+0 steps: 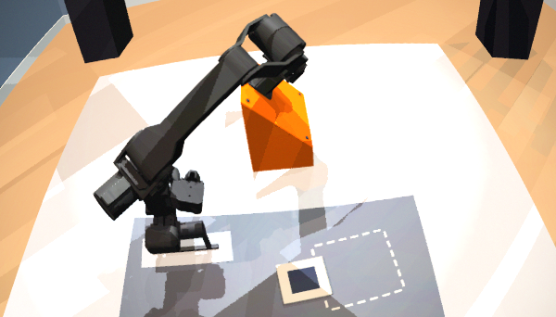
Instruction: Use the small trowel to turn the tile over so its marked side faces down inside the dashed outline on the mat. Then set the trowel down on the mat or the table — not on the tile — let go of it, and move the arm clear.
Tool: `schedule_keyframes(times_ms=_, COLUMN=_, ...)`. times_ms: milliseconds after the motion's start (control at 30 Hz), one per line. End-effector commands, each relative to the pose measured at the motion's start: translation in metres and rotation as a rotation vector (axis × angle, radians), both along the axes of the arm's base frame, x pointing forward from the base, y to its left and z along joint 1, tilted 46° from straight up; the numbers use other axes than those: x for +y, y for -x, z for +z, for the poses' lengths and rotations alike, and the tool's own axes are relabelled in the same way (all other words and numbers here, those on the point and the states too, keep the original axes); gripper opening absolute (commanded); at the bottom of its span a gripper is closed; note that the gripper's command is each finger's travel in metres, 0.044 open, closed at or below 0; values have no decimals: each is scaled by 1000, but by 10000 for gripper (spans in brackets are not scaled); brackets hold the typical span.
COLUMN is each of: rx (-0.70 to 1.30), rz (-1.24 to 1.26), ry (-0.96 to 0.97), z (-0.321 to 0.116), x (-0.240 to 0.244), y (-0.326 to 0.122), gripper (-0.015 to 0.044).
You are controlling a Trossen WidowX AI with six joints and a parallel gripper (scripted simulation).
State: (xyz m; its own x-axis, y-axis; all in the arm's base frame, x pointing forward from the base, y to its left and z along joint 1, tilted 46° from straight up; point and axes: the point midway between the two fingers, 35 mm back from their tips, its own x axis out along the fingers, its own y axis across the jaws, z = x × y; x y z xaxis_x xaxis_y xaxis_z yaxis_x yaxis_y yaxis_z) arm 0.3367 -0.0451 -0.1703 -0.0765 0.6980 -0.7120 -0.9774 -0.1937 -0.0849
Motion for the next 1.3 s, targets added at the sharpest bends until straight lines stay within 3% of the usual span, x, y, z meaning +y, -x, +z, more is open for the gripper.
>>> schedule_keyframes(times_ms=0, rx=2, rz=-3, ry=-2, z=0, x=1, y=0, gripper=130)
schedule_keyframes(times_ms=567, rx=321, rz=-327, ry=33, z=0, x=1, y=0, gripper=130)
schedule_keyframes(times_ms=767, rx=335, rz=-341, ry=34, z=0, x=1, y=0, gripper=130)
schedule_keyframes(times_ms=933, rx=335, rz=-341, ry=34, z=0, x=1, y=0, gripper=261)
schedule_keyframes(times_ms=1267, rx=335, rz=-341, ry=34, z=0, x=1, y=0, gripper=270)
